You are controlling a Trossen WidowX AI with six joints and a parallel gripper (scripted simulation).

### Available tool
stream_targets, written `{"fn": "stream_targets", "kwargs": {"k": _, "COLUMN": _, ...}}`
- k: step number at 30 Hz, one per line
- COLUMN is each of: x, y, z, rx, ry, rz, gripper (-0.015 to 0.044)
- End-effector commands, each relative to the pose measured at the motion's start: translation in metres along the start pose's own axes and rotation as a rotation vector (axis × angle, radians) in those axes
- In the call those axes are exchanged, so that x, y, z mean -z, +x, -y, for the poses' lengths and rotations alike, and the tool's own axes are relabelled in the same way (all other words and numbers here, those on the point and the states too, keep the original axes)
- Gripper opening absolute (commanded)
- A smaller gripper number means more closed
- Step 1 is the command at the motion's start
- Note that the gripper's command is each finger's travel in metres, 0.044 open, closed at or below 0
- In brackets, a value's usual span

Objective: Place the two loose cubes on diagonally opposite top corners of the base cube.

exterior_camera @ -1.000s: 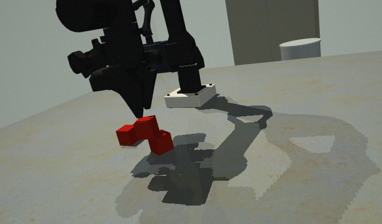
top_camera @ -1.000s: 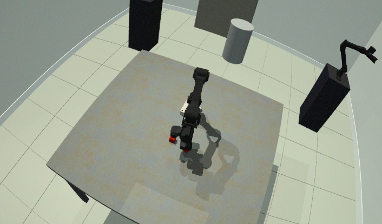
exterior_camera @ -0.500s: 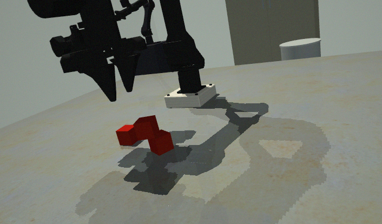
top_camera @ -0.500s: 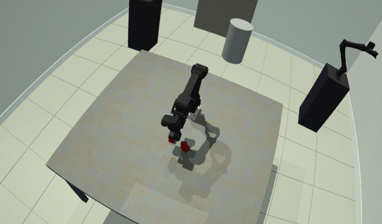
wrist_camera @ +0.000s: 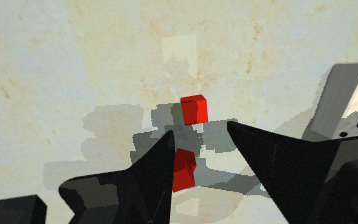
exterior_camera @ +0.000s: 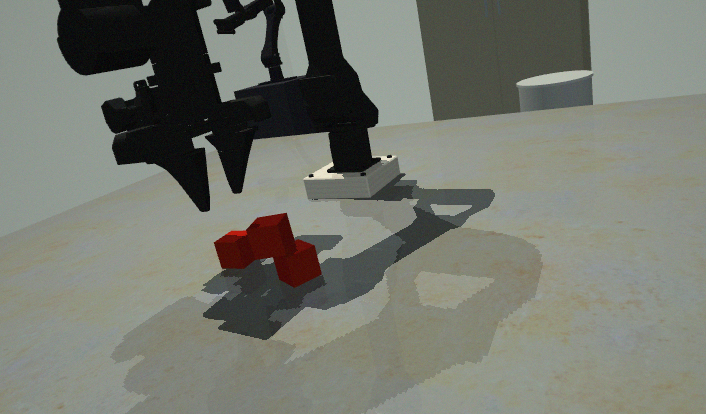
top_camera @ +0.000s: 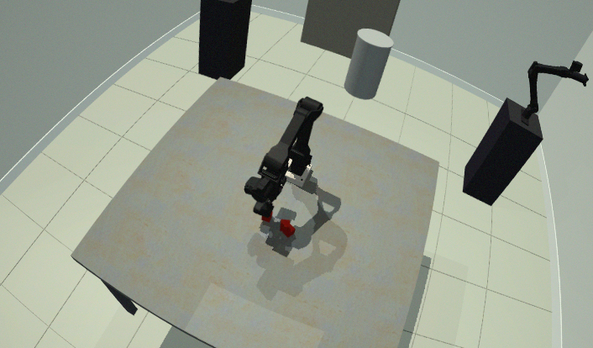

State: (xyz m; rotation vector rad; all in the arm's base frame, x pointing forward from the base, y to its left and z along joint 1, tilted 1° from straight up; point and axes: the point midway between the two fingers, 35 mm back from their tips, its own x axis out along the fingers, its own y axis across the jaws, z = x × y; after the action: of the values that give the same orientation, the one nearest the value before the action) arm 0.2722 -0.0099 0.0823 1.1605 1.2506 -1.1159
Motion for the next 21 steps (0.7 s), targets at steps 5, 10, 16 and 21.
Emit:
{"fn": "stream_targets", "kwargs": {"k": 5, "x": 0.000, "y": 0.019, "z": 0.002, "rx": 0.007, "ry": -0.001, "rz": 0.000, "gripper": 0.0265}}
{"fn": "stream_targets", "kwargs": {"k": 10, "x": 0.000, "y": 0.028, "z": 0.002, "rx": 0.007, "ry": -0.001, "rz": 0.000, "gripper": 0.0265}}
{"fn": "stream_targets", "kwargs": {"k": 16, "x": 0.000, "y": 0.036, "z": 0.002, "rx": 0.007, "ry": -0.001, "rz": 0.000, "gripper": 0.0265}}
{"fn": "stream_targets", "kwargs": {"k": 21, "x": 0.000, "y": 0.044, "z": 0.002, "rx": 0.007, "ry": -0.001, "rz": 0.000, "gripper": 0.0265}}
